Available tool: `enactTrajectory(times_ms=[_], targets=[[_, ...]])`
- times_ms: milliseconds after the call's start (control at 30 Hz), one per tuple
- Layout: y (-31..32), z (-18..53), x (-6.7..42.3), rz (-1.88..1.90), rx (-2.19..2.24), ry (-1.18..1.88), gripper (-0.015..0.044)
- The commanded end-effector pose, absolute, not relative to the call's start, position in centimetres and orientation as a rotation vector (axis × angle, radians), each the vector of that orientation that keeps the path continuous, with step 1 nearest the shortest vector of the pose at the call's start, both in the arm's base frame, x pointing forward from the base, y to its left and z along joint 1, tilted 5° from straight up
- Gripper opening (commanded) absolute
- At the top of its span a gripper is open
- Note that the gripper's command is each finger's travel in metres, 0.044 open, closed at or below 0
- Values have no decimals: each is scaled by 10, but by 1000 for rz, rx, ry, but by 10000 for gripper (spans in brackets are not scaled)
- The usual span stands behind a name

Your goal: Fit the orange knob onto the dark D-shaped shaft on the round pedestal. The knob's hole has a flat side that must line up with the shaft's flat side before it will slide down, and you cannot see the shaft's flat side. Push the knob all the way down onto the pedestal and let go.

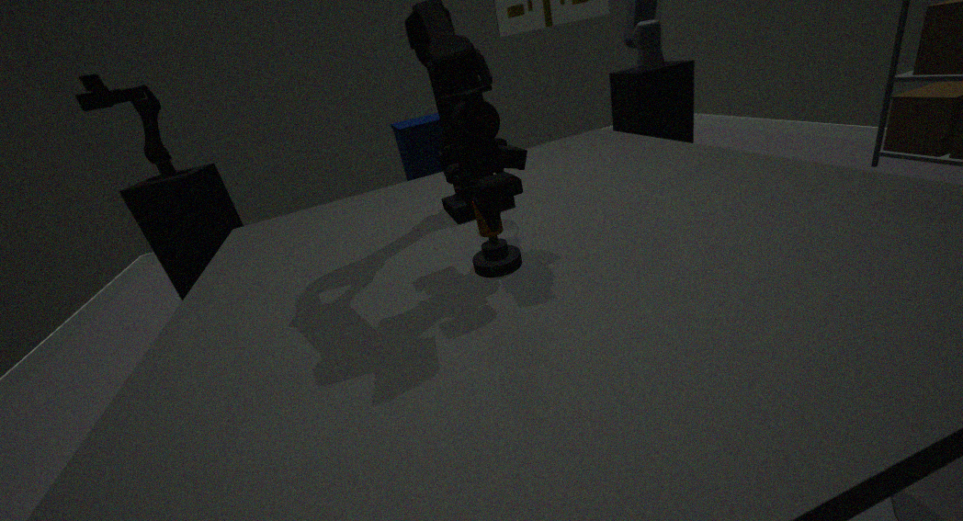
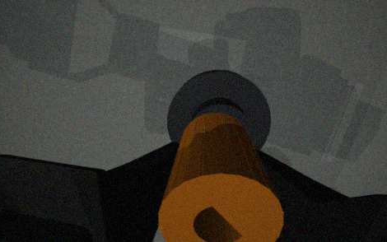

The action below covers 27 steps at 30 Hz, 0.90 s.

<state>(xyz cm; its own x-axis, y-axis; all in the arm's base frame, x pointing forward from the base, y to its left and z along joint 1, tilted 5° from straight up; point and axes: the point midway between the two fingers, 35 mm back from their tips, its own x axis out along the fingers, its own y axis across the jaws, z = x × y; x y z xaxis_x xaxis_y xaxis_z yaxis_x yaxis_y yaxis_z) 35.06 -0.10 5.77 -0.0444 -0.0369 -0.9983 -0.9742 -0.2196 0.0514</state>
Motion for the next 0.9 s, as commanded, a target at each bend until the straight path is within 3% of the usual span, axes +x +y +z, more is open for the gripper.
enactTrajectory(times_ms=[0, 867], targets=[[-2, 57, 353, 1411, -1397, 1140, 0], [-2, 55, 354, 1410, -1397, 1140, 0]])
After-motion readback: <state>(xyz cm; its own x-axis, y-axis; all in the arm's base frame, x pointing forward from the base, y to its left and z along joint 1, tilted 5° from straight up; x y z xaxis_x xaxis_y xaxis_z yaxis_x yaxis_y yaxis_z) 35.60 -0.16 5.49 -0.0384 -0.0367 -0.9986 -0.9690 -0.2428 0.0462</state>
